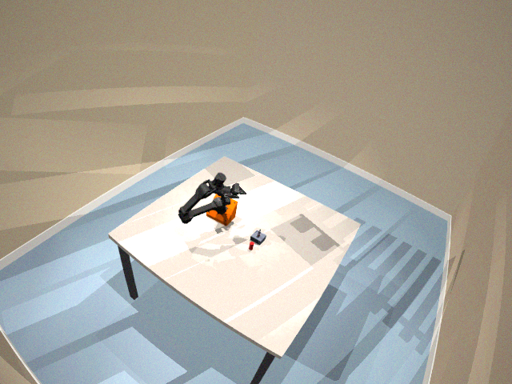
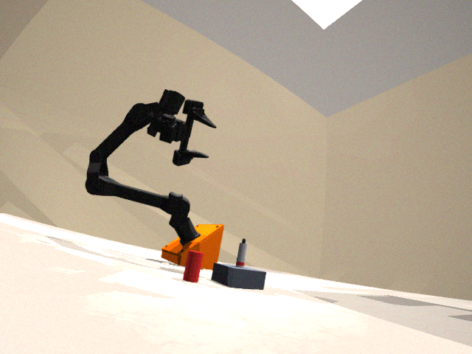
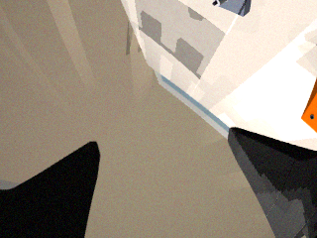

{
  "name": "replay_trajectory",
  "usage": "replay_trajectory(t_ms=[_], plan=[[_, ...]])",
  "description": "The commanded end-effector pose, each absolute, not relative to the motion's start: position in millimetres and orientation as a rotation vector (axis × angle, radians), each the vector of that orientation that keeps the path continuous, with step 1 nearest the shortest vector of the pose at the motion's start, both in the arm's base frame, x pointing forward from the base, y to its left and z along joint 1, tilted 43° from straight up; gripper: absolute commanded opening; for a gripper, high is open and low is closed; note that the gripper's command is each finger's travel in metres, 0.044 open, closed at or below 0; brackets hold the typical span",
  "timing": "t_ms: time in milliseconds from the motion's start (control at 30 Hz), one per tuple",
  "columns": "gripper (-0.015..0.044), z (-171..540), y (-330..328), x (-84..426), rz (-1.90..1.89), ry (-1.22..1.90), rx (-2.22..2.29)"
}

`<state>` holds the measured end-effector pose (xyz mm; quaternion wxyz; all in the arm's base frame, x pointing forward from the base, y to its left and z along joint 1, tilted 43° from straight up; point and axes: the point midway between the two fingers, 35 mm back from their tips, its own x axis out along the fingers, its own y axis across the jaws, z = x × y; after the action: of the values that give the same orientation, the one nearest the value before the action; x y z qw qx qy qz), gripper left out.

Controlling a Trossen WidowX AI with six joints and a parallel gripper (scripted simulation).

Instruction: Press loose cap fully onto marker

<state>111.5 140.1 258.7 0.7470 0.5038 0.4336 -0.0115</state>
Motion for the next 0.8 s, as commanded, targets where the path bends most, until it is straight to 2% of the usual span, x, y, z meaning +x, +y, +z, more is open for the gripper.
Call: replay_trajectory(t_ms=[0, 167, 200, 467, 767], plan=[[0.0374, 258, 140, 113, -0.030, 0.943, 1.092], [0.0242, 247, 143, 151, -0.174, 0.846, 0.817], [0.0236, 243, 142, 161, -0.209, 0.833, 0.751], [0.0236, 207, 119, 237, -0.478, 0.870, 0.239], [0.0236, 147, 52, 307, -0.698, 1.150, -0.278]])
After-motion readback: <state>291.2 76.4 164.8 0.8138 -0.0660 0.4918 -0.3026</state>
